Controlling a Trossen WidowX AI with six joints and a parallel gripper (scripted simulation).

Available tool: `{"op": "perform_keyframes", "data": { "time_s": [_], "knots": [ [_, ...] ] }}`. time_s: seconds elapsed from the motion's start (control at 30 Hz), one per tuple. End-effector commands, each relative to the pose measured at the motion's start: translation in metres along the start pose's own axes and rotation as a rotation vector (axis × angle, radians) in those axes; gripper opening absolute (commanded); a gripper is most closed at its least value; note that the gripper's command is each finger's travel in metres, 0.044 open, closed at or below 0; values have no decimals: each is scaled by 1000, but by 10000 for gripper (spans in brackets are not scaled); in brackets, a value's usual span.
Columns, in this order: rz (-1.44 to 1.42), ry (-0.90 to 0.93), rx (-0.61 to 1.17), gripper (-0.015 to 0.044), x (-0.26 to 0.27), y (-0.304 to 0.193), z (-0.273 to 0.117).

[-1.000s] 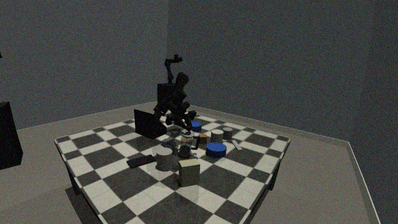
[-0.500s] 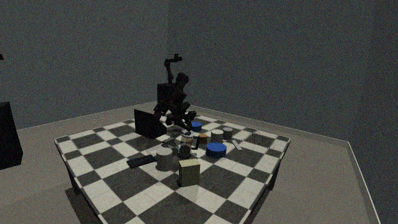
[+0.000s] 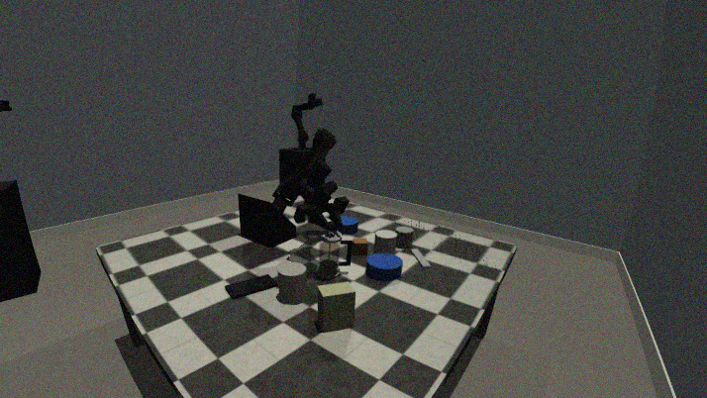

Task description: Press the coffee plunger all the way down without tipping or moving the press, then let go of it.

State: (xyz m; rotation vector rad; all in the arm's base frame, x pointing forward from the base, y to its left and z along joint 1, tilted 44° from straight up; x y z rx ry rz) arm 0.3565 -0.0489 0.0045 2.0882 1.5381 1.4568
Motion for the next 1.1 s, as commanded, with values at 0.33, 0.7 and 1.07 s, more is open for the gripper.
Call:
{"op": "perform_keyframes", "data": {
  "time_s": [0.33, 0.7, 1.07],
  "knots": [
    [2, -6, -3, 440, 0, 2, -1],
    [-3, 1, 15, 440, 4, 41, -68],
    [1, 5, 17, 440, 6, 43, -80]
  ]
}}
Point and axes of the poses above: the point midway between the two fingers, 35 mm back from their tips, its own z axis out along the fingers, its own x axis across the jaws, y = z × x, the point moved 4 cm from there along -z, back along the fingers, and after that the axes turned 6 degrees about -z, right-handed, at the moved point
